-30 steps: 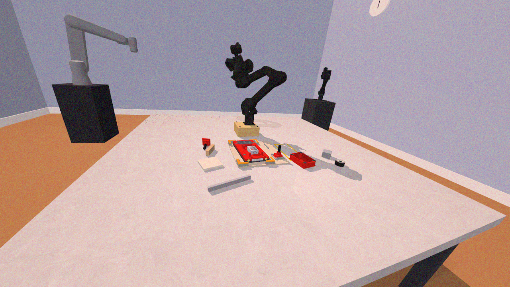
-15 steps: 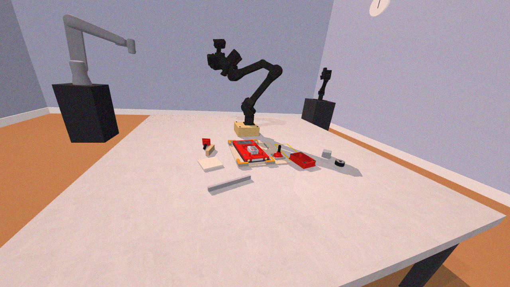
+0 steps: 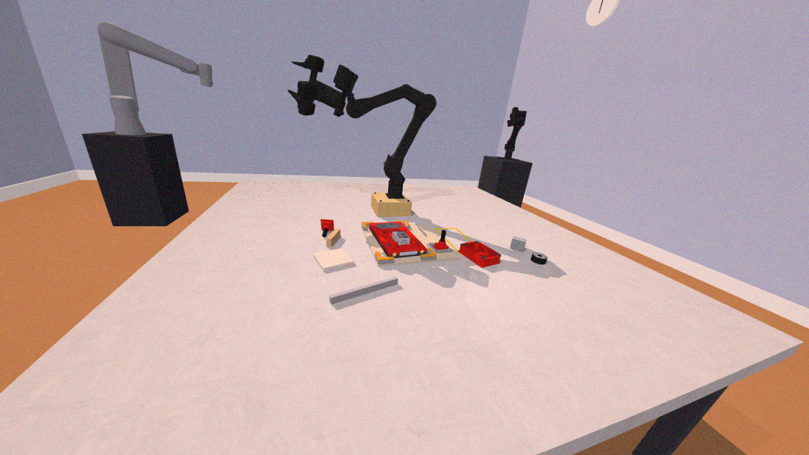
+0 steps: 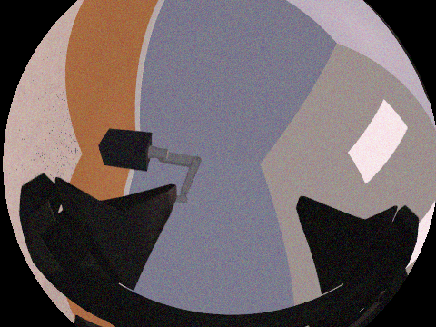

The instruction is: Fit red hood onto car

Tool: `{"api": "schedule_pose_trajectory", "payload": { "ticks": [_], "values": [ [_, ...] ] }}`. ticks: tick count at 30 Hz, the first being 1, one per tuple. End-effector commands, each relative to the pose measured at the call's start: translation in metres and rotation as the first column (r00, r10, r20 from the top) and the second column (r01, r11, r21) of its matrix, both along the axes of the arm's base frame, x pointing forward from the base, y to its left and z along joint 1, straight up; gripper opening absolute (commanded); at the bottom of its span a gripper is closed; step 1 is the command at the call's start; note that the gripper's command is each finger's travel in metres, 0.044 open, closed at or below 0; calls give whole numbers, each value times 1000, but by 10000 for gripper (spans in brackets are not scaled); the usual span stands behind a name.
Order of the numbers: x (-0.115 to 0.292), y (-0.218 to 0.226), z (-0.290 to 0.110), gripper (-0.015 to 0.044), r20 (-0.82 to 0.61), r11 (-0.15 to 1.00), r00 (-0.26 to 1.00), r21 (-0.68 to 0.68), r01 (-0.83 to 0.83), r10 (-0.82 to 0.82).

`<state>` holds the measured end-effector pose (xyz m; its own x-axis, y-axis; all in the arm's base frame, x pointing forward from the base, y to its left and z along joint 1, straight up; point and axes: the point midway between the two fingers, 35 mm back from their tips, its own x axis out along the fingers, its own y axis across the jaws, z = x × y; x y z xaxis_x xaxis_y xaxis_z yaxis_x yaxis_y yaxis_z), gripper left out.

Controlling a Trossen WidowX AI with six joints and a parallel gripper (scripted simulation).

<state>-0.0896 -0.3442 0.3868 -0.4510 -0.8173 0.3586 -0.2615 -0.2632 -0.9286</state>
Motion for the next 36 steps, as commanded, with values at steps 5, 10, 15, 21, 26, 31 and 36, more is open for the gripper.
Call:
{"api": "schedule_pose_trajectory", "payload": {
  "ticks": [5, 10, 15, 21, 26, 31, 36],
  "values": [
    [82, -46, -26, 440, 149, 948, 946, 92, -303, 288],
    [142, -63, -43, 440, 267, 867, 862, 144, -478, 431],
    [206, -69, -61, 440, 396, 756, 754, 190, -626, 524],
    [282, -60, -84, 440, 527, 604, 624, 240, -760, 576],
    [343, -39, -103, 440, 620, 468, 529, 278, -839, 580],
    [400, -7, -125, 440, 716, 323, 443, 310, -894, 539],
    [451, 35, -148, 440, 799, 179, 384, 340, -923, 463]
  ]
}}
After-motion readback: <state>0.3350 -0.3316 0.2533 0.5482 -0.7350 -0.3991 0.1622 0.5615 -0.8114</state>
